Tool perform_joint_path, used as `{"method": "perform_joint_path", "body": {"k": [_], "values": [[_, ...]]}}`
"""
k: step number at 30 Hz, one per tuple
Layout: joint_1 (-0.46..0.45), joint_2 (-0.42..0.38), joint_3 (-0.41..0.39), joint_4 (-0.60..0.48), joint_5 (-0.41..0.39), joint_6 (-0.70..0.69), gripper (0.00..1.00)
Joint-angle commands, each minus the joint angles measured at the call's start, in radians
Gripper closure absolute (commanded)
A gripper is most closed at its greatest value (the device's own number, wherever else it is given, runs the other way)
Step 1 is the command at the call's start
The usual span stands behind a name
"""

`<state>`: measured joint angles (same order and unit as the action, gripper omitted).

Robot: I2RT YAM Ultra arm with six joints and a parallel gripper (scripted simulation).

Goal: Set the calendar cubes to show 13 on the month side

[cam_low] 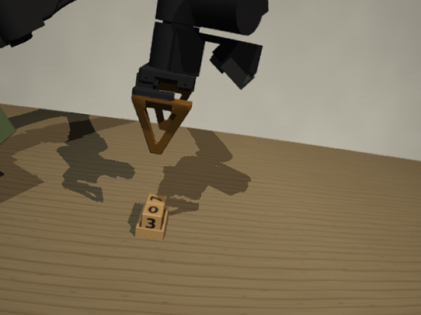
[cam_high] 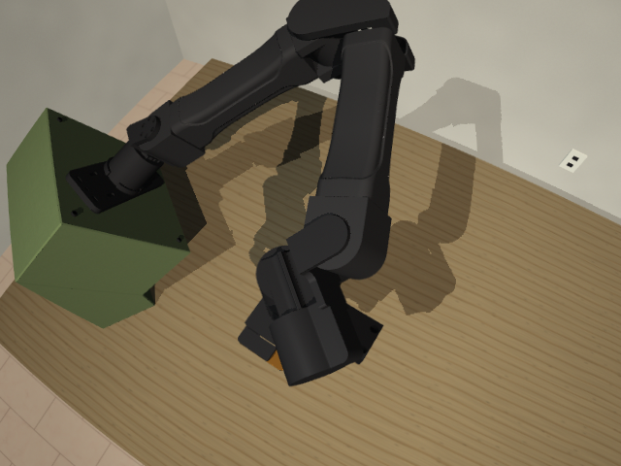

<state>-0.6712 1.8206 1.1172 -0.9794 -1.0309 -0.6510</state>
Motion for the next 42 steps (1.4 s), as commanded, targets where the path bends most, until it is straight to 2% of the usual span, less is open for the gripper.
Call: {"method": "perform_joint_path", "body": {"k": [1,42], "values": [[-0.021,-0.004,0.002,0.000,-0.008,-0.001,0.00],[-0.019,-0.004,0.000,0.004,-0.008,-0.015,0.00]]}}
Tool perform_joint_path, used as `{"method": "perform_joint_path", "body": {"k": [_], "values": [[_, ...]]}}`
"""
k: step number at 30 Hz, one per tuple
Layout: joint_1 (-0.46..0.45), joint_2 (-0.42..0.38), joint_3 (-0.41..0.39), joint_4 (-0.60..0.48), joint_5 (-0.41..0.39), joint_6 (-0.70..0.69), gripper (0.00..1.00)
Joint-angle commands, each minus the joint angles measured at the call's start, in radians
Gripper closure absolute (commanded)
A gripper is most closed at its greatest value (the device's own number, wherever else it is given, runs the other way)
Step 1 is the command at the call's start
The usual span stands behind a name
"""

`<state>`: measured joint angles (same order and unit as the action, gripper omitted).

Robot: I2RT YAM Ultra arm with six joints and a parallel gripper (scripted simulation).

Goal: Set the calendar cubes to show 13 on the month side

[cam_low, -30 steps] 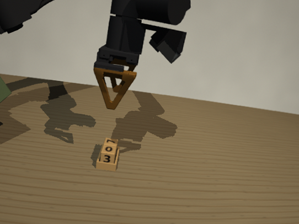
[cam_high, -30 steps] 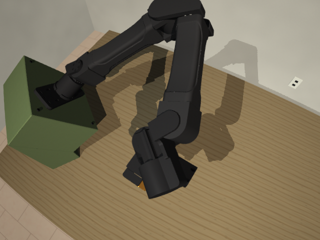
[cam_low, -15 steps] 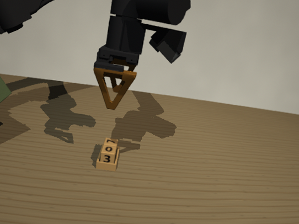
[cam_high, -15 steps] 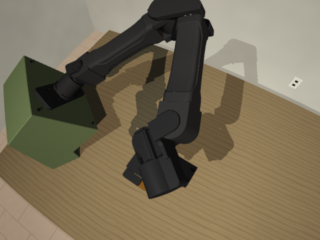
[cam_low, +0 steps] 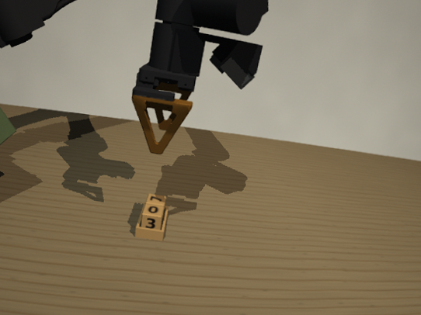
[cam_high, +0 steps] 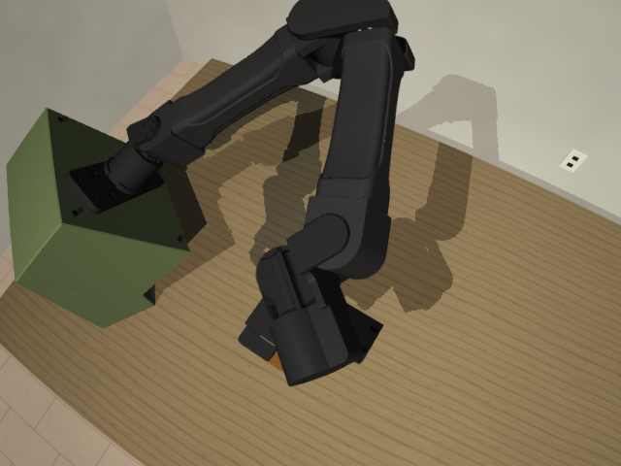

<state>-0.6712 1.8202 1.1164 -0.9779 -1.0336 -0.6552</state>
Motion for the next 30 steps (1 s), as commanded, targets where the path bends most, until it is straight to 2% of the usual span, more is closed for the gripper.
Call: {"method": "perform_joint_path", "body": {"k": [1,7,10,13,25,28,29,30], "values": [[-0.017,-0.003,-0.001,0.008,-0.005,-0.029,0.00],[0.012,-0.004,-0.025,0.081,-0.004,-0.255,0.00],[0.012,-0.004,-0.026,0.083,-0.004,-0.260,0.00],[0.030,-0.004,-0.041,0.128,-0.004,-0.401,0.00],[0.073,-0.005,-0.077,0.235,-0.002,-0.737,0.00],[0.075,-0.005,-0.079,0.241,-0.002,-0.755,0.00],[0.084,-0.005,-0.087,0.265,-0.002,-0.829,0.00],[0.086,-0.005,-0.088,0.268,-0.002,-0.838,0.00]]}}
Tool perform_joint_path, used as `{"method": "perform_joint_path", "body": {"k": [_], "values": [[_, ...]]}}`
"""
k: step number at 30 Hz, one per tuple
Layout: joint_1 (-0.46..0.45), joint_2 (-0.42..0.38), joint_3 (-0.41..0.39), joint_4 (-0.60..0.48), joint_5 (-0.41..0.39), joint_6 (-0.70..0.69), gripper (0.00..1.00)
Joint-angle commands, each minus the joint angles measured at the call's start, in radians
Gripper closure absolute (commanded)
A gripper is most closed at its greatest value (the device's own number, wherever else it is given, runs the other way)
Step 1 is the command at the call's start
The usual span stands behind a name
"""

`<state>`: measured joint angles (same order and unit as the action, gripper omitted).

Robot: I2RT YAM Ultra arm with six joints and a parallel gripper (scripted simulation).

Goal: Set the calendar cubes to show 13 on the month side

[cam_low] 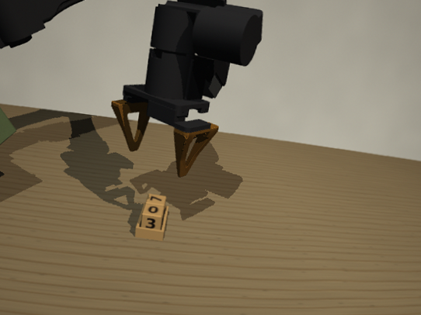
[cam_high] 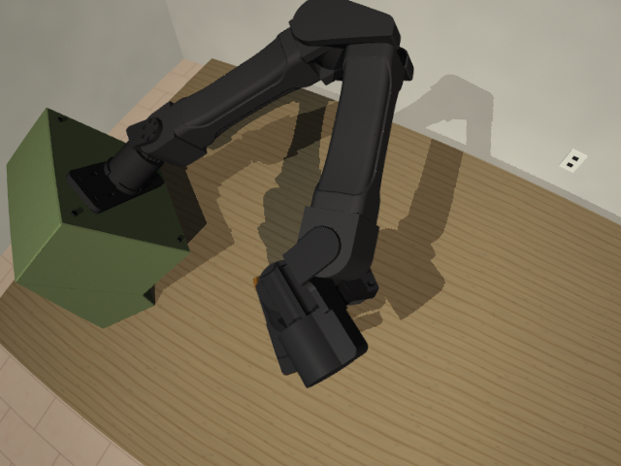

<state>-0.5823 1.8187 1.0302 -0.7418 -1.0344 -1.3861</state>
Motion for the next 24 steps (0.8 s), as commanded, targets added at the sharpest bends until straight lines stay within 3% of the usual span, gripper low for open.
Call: {"method": "perform_joint_path", "body": {"k": [1,12,20,21,24], "values": [[0.002,-0.004,-0.007,0.047,-0.001,-0.153,0.00],[0.041,-0.004,-0.040,0.144,0.000,-0.458,0.00],[0.049,-0.004,-0.047,0.165,0.000,-0.523,0.00],[0.049,-0.005,-0.047,0.165,0.000,-0.523,0.55],[0.049,-0.004,-0.047,0.165,0.000,-0.523,0.55]]}}
